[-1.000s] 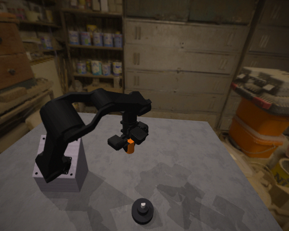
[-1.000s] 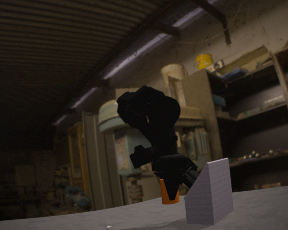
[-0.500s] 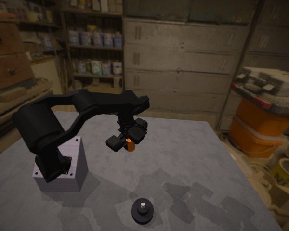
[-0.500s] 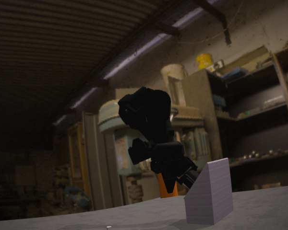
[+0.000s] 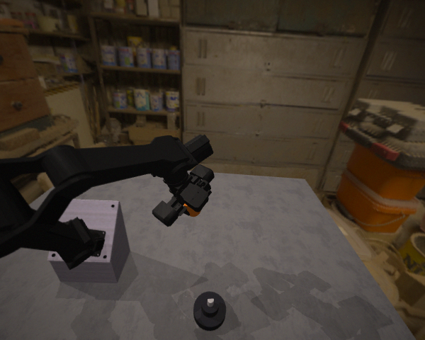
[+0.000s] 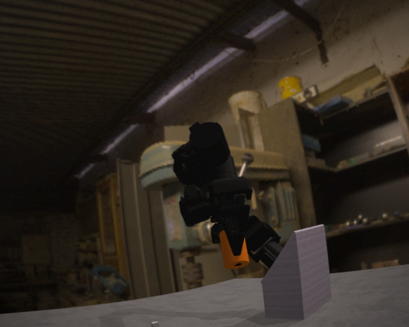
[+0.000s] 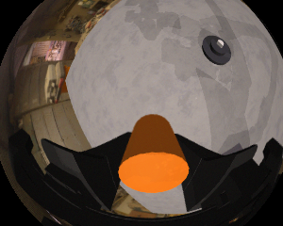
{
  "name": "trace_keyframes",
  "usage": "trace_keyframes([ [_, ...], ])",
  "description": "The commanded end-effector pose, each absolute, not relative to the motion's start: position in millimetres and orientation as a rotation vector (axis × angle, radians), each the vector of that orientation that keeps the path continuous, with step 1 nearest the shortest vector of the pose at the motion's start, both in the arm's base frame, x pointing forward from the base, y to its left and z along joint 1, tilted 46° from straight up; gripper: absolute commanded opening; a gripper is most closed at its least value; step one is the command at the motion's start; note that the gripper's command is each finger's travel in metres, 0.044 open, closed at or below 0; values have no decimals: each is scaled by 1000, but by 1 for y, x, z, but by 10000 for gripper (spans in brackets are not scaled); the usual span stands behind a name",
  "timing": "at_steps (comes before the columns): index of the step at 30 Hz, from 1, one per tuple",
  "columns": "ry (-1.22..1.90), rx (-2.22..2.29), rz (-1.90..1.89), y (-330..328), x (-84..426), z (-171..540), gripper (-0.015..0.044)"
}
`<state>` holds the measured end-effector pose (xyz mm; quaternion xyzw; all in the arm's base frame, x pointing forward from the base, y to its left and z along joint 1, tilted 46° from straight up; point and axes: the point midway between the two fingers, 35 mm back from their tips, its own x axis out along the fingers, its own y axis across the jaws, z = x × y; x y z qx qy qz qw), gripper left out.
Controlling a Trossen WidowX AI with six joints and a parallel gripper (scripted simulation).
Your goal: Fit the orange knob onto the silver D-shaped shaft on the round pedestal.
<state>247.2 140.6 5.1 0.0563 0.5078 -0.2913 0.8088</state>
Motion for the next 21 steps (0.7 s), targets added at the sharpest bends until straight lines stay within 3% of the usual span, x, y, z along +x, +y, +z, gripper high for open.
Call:
trace_keyframes([
  [1,1081,160,-557,145,247,11,0],
  [21,1017,366,-193,164,244,44,0],
])
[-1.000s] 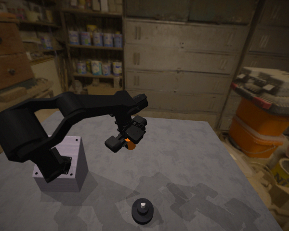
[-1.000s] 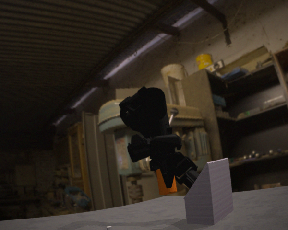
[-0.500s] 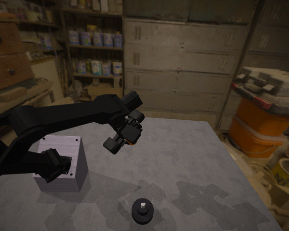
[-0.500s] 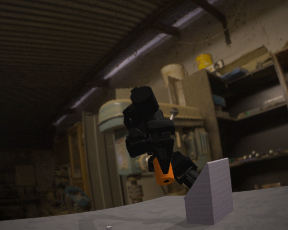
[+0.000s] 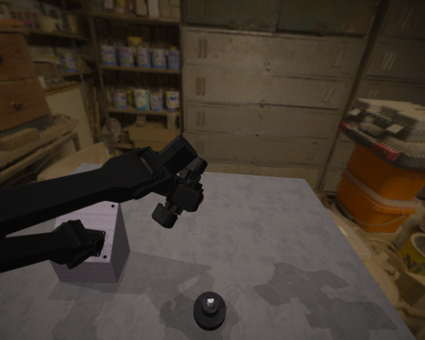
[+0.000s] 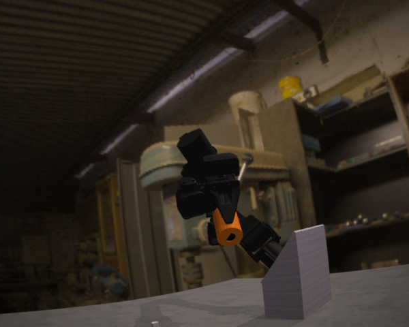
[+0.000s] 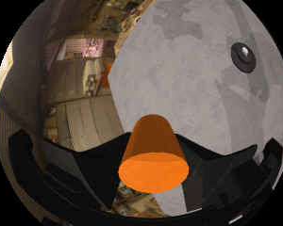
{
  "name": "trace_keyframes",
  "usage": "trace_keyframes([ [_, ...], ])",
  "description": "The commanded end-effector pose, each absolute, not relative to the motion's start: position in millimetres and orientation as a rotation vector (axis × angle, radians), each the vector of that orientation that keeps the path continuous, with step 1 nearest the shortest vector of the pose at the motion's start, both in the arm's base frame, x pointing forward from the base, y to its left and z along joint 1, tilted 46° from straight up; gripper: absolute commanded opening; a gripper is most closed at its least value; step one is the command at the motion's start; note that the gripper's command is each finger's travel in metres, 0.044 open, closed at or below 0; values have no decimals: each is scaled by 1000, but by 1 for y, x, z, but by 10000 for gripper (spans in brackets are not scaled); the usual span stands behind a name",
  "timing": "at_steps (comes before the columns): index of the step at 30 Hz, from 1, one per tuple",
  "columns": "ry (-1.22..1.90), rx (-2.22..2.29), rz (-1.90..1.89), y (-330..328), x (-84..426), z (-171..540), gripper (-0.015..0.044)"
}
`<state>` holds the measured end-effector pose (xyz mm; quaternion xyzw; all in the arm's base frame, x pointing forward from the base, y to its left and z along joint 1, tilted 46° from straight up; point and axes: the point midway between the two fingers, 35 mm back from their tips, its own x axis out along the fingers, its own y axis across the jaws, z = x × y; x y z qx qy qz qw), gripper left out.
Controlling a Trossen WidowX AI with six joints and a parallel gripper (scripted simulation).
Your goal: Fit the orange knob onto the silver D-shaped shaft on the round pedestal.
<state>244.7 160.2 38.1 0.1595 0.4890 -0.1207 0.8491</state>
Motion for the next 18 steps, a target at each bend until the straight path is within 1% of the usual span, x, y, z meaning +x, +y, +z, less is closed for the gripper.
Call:
trace_keyframes([
  [1,1011,375,-174,165,244,46,0],
  [18,977,440,-47,165,243,50,0],
])
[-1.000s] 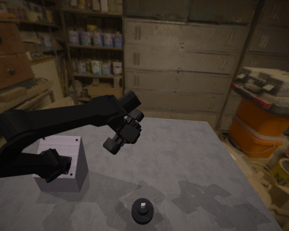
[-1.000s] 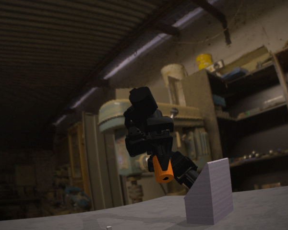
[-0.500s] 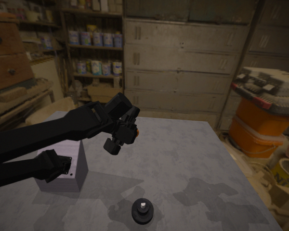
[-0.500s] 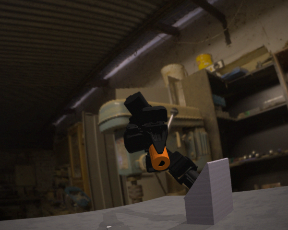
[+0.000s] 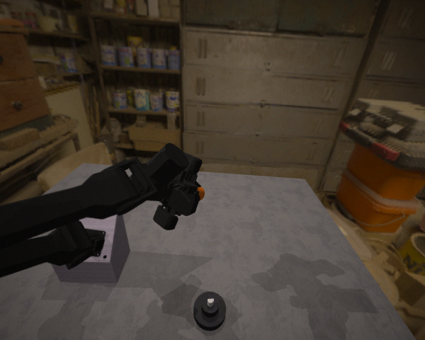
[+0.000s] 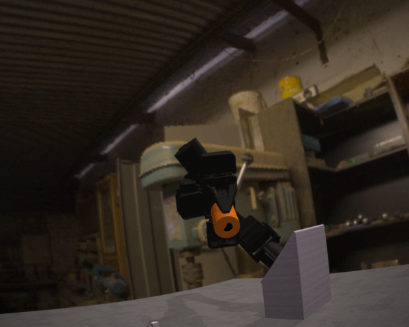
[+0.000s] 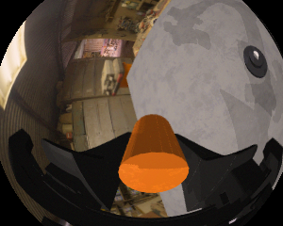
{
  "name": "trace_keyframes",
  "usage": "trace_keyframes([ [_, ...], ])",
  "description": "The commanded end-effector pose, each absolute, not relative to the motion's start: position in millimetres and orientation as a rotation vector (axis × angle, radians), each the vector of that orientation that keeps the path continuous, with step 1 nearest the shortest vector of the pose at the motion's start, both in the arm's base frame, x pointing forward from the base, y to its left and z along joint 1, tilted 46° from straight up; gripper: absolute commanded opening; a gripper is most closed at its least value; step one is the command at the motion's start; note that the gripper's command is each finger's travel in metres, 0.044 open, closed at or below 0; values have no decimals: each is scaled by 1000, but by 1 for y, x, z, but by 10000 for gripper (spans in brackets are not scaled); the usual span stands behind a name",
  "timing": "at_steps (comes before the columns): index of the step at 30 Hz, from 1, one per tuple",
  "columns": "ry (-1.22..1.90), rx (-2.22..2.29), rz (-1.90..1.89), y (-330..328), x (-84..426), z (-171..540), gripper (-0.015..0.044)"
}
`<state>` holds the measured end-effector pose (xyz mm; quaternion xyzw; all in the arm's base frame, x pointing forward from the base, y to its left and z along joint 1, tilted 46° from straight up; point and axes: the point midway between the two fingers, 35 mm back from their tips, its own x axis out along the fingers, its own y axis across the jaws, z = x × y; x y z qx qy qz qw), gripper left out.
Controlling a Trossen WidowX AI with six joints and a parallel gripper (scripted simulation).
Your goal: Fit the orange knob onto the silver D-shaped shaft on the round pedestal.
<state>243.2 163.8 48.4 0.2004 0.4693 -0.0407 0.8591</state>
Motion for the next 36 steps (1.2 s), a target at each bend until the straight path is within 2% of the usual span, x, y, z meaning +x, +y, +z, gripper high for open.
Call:
trace_keyframes([
  [1,985,421,-86,164,243,48,0],
  [36,987,414,-95,160,244,44,0],
])
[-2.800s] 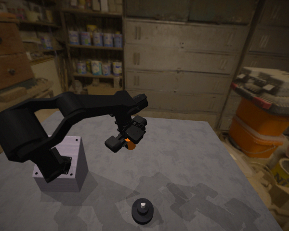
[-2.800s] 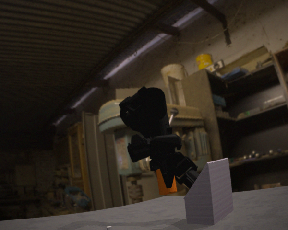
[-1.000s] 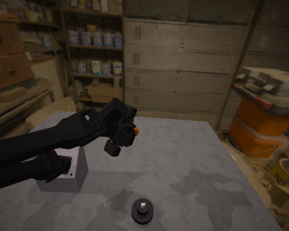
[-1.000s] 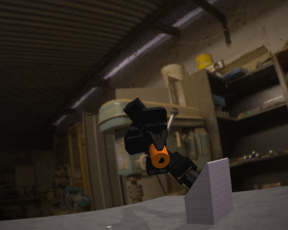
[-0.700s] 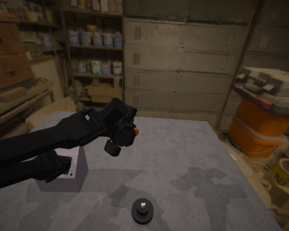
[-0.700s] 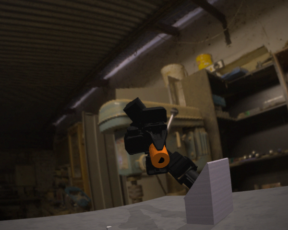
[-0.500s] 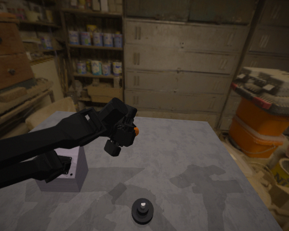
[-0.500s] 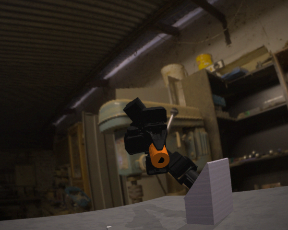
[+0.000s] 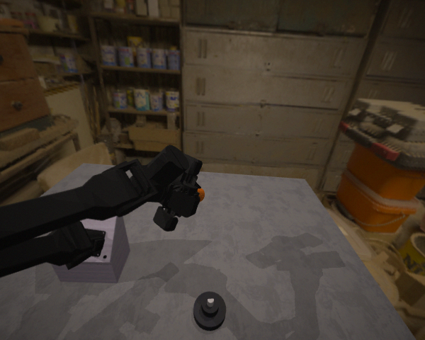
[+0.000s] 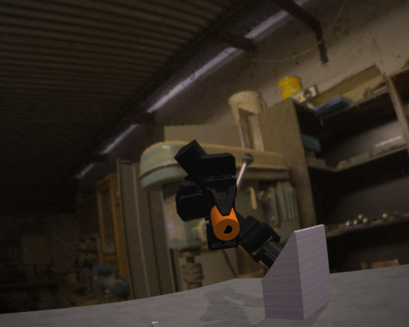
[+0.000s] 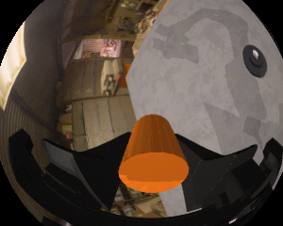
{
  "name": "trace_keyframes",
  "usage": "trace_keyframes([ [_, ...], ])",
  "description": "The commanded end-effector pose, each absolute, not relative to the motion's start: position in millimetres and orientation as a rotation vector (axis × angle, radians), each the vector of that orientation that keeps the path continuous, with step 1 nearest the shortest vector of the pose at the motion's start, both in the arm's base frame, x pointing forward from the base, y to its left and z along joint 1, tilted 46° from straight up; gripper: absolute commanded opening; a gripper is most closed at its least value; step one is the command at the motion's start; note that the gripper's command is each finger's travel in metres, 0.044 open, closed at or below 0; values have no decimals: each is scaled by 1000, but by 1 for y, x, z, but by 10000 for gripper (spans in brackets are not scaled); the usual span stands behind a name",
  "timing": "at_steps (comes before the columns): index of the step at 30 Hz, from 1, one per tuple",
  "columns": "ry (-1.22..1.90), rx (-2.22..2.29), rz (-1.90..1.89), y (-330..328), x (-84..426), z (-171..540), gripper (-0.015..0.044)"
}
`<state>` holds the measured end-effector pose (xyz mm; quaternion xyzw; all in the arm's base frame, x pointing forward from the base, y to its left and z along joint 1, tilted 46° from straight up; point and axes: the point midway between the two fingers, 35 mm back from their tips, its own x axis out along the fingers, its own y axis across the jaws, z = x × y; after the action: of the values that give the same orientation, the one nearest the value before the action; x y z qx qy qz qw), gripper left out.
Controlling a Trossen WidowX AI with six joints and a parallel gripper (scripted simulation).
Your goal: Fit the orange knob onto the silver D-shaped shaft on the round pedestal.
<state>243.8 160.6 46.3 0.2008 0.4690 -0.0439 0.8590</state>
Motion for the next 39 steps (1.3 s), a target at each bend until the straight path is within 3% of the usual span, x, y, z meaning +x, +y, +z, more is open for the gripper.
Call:
trace_keyframes([
  [1,990,409,-103,160,245,43,0],
  [39,1107,60,-740,131,261,-7,0],
])
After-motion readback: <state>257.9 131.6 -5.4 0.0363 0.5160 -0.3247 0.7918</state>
